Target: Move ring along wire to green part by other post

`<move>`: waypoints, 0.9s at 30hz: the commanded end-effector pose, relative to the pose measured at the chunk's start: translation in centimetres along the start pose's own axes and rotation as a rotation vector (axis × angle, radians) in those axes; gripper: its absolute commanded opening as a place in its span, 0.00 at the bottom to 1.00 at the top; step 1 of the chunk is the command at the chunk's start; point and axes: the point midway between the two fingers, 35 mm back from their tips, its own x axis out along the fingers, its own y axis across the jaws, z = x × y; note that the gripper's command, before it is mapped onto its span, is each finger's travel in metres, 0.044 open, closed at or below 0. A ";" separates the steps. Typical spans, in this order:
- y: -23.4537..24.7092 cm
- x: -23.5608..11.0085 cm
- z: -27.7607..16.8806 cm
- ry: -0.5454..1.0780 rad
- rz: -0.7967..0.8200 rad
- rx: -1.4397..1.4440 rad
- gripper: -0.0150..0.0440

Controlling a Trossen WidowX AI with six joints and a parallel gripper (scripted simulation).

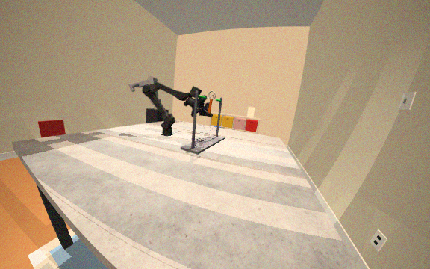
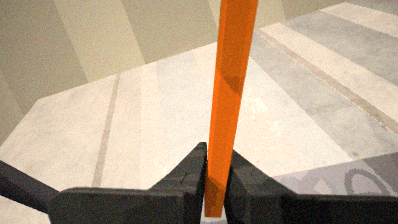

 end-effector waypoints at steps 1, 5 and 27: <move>-1.0 -0.1 0.1 -0.007 -0.012 -0.112 0.00; -2.3 -0.1 0.3 -0.011 -0.032 -0.246 0.00; -7.5 -1.4 3.2 0.048 -0.154 -0.885 0.00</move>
